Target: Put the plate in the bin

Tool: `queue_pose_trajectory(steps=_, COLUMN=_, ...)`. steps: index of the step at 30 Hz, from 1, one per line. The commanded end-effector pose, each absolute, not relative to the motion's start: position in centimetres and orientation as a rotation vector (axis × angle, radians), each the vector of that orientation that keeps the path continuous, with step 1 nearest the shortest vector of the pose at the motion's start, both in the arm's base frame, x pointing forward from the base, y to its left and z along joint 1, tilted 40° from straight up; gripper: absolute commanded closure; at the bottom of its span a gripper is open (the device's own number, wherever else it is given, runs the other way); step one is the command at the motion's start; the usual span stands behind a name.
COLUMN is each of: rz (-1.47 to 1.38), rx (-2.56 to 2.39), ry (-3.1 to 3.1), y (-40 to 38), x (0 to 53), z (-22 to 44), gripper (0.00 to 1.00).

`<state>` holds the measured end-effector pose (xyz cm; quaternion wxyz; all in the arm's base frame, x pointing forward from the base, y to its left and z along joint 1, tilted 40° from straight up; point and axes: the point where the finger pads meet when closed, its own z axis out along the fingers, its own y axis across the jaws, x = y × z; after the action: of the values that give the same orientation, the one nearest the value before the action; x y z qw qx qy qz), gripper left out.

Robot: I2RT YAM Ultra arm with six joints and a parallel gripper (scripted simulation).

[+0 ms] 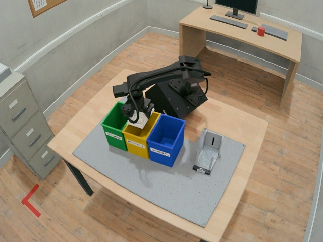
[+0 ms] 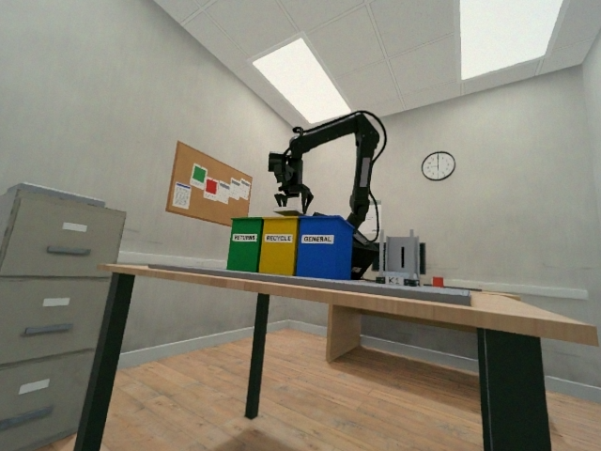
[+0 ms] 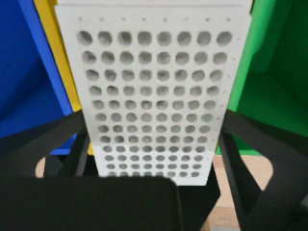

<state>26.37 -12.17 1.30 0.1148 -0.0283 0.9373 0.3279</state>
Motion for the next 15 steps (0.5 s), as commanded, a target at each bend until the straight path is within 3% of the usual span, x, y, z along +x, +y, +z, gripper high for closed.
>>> queue_pose_trajectory(steps=1, rz=0.885, rx=-0.087, ry=2.725, y=-14.9, x=27.2, z=1.6, gripper=1.0)
queue_pose_trajectory(steps=15, rz=0.893, rx=-0.084, ry=2.728, y=-18.1, x=27.8, z=-0.6, gripper=1.0)
